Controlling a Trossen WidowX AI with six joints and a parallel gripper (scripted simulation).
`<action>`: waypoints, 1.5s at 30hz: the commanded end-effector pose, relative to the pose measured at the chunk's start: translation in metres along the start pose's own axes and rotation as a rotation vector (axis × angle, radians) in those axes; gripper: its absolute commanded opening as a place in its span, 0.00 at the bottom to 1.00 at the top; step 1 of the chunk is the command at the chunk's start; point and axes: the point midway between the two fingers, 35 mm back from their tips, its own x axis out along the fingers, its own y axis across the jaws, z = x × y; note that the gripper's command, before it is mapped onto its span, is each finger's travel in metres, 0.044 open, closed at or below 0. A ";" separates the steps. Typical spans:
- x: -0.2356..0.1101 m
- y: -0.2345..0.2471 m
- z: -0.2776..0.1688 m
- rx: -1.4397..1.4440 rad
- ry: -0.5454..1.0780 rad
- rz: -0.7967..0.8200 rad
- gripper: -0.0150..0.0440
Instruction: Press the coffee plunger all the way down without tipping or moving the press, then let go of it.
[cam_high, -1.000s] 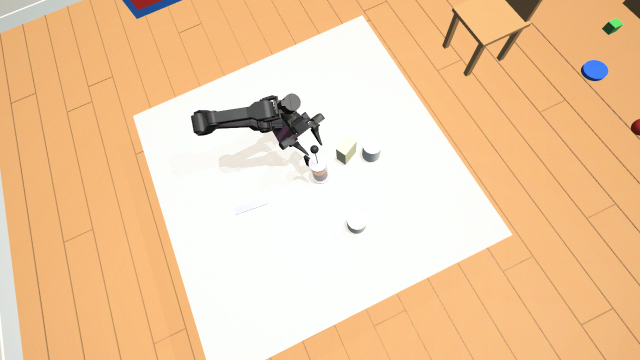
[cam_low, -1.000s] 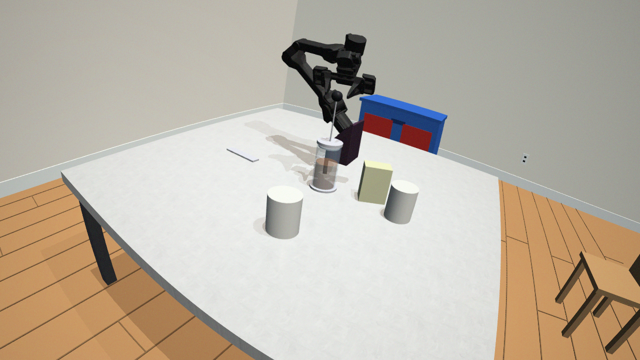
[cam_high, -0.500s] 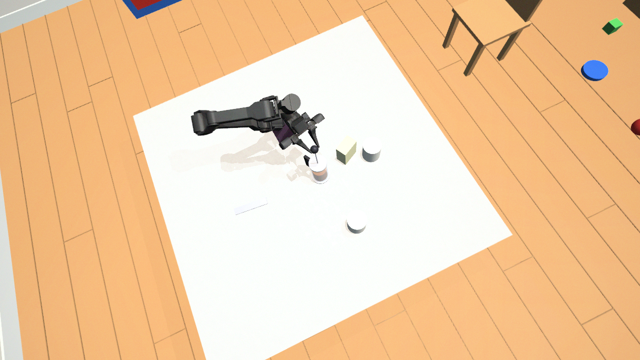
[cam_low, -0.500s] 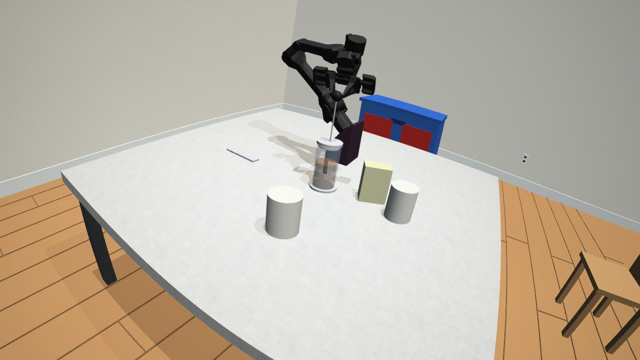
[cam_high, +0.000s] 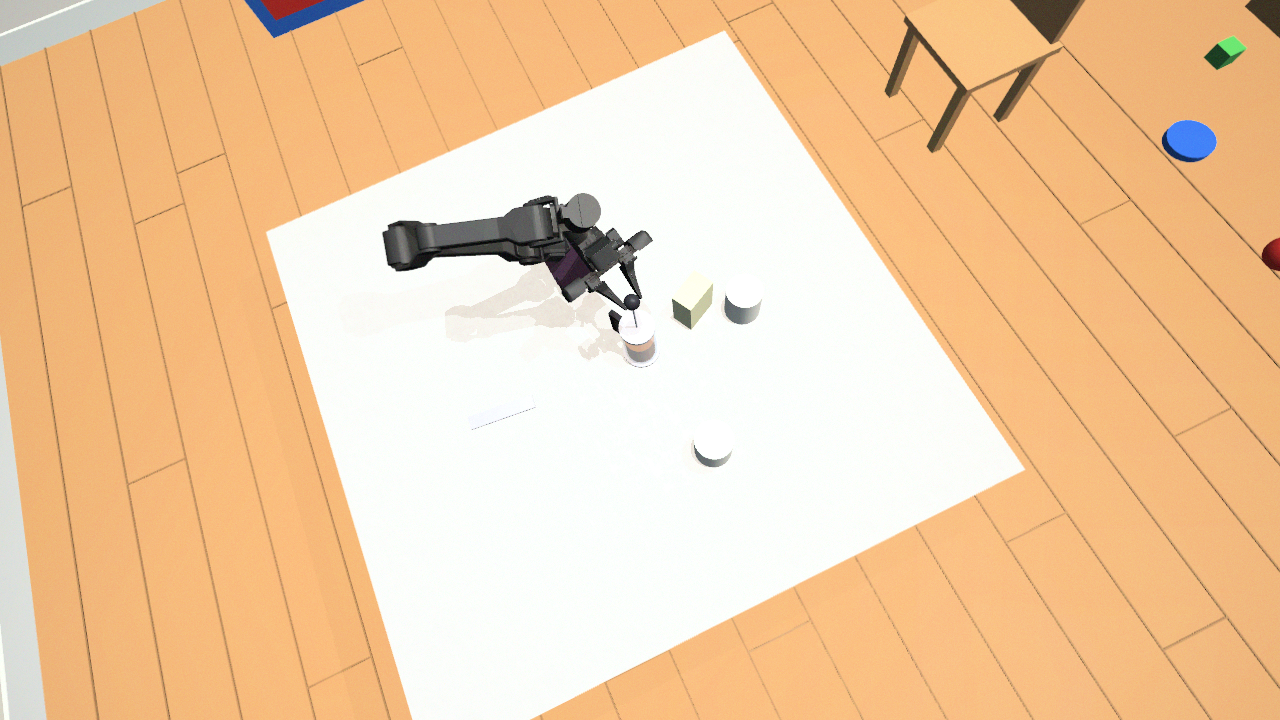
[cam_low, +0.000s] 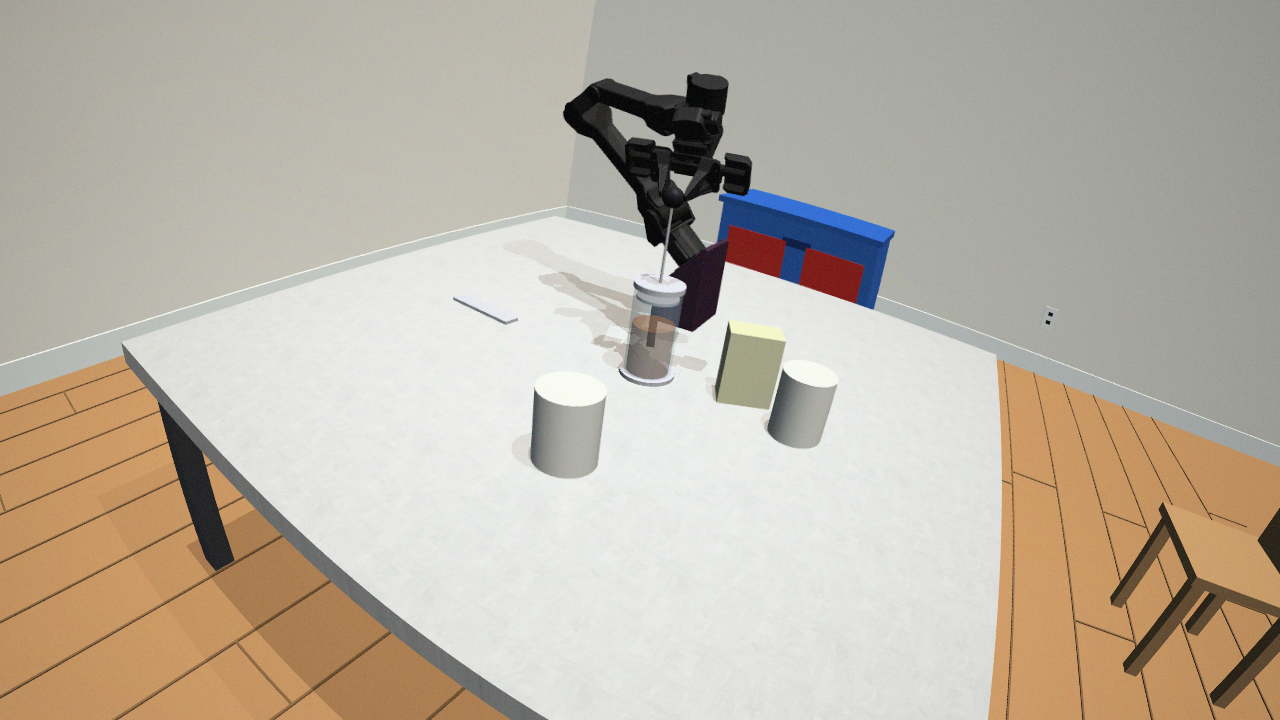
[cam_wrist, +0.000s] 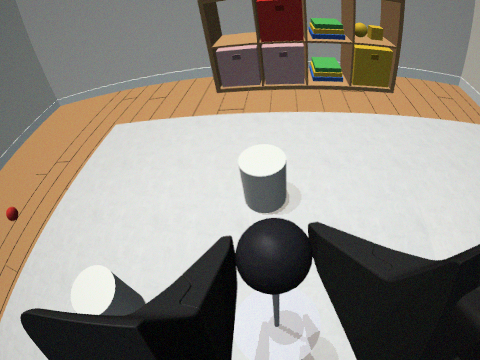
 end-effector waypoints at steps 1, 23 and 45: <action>0.008 0.003 -0.014 -0.010 0.025 0.013 0.47; 0.031 0.008 -0.043 -0.009 0.029 0.016 0.47; 0.053 0.007 -0.072 -0.012 0.022 0.012 0.47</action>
